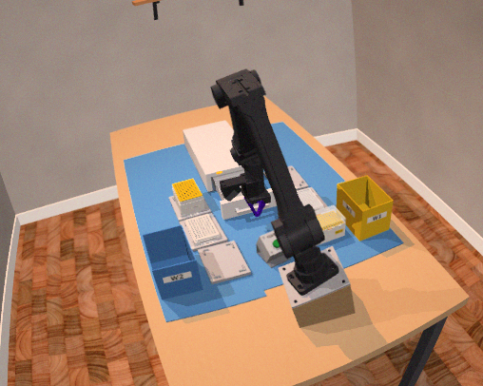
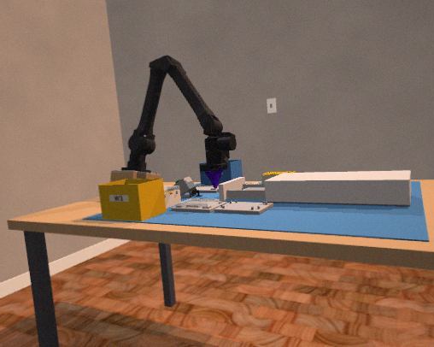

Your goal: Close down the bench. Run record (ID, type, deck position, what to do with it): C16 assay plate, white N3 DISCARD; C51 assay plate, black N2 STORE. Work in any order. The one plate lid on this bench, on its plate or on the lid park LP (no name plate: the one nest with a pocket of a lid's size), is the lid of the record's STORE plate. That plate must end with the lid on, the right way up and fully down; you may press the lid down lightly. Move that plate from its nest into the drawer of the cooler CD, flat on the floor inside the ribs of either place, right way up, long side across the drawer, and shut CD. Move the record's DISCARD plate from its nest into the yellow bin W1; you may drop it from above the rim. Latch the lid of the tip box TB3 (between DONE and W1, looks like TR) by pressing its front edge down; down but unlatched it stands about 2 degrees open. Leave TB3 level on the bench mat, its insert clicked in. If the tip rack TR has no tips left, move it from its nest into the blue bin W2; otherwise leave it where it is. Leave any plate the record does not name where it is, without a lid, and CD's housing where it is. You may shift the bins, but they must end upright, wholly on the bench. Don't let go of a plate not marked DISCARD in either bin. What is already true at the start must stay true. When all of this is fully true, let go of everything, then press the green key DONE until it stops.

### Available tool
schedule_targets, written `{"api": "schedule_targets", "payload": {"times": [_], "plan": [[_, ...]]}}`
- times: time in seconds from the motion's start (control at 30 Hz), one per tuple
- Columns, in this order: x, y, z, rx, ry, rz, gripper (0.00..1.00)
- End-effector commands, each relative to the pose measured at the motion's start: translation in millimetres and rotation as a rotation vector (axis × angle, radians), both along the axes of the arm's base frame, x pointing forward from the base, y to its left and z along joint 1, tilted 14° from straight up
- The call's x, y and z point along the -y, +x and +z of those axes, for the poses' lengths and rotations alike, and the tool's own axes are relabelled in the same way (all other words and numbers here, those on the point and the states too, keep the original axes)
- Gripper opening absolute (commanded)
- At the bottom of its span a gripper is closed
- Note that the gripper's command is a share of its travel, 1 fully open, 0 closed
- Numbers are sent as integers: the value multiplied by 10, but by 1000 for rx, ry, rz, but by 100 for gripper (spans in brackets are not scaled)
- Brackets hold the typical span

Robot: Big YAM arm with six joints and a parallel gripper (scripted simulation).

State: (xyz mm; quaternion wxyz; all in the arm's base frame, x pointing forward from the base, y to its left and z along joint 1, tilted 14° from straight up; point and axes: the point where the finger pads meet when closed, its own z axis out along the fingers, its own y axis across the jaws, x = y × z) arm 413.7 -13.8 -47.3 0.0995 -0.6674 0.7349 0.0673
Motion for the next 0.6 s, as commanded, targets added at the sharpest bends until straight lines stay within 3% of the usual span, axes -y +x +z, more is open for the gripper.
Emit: {"api": "schedule_targets", "payload": {"times": [0.0,0.57], "plan": [[-22,34,-25,11,0,-5,0],[6,136,23,34,-3,-4,0]]}}
